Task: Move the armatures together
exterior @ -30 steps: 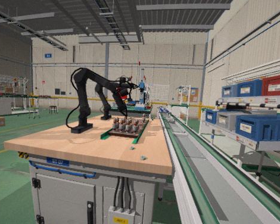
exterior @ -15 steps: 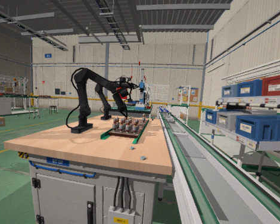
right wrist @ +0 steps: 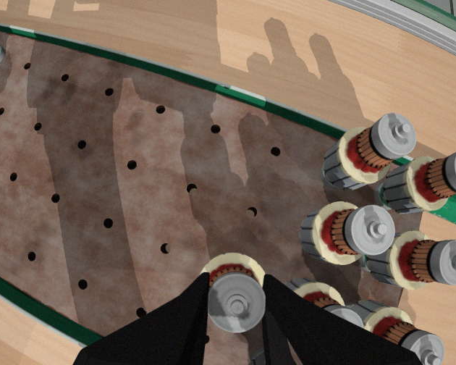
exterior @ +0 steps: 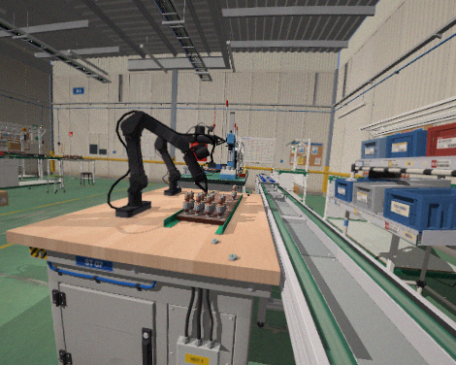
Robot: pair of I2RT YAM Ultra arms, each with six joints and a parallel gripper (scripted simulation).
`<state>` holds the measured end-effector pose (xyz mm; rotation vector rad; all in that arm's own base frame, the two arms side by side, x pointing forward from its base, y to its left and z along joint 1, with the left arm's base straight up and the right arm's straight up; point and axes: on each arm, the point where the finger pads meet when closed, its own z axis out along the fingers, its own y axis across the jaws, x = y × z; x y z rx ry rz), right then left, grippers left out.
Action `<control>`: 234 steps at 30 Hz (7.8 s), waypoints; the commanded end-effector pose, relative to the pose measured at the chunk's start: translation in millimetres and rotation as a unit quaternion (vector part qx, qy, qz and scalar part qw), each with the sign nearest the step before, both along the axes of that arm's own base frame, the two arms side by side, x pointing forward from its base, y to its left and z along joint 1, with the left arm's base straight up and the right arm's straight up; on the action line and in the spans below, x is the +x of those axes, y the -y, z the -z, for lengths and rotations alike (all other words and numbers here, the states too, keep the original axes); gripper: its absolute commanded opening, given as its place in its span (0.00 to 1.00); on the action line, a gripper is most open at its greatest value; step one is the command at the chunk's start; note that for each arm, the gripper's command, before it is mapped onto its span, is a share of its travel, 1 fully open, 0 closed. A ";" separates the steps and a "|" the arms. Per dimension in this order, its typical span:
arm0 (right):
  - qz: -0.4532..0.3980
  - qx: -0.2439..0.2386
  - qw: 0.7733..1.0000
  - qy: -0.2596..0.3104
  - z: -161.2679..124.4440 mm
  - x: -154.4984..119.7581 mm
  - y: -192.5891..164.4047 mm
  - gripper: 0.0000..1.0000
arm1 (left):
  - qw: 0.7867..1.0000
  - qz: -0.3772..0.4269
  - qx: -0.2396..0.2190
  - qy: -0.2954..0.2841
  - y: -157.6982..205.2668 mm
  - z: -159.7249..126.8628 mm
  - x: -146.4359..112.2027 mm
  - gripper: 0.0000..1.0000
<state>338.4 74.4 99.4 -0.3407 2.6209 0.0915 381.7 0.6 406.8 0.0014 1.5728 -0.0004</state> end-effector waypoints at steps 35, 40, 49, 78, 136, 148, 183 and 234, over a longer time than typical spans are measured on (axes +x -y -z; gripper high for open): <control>0.001 0.008 1.000 0.027 -8.3 15.0 -3.9 0.37 | 1.000 -0.012 0.002 0.002 -6.6 -4.5 -3.1 1.00; 0.001 0.010 0.999 0.033 -11.9 16.8 -4.2 0.37 | 1.000 -0.012 0.002 0.002 -6.6 -4.5 -3.1 1.00; 0.001 0.009 1.000 0.029 -21.3 9.6 -2.8 0.37 | 1.000 -0.012 0.002 0.002 -6.6 -4.5 -3.1 1.00; 0.001 0.007 1.000 0.020 -79.9 3.3 -1.7 0.37 | 1.000 -0.012 0.002 0.002 -6.6 -4.5 -3.1 1.00; 0.121 0.067 0.841 0.523 -318.6 39.5 78.1 0.37 | 1.000 -0.012 0.002 0.002 -6.6 -4.5 -3.1 1.00; 0.108 0.073 0.841 0.524 -329.0 31.5 69.6 0.37 | 1.000 -0.012 0.002 0.002 -6.6 -4.5 -3.1 1.00; 0.100 0.068 0.856 0.503 -310.3 40.3 66.1 0.37 | 0.999 0.014 0.002 -0.035 10.1 10.8 12.7 0.38; 0.100 0.068 0.856 0.503 -310.3 40.3 66.1 0.37 | 0.848 0.139 0.086 -0.504 165.0 260.8 91.3 0.38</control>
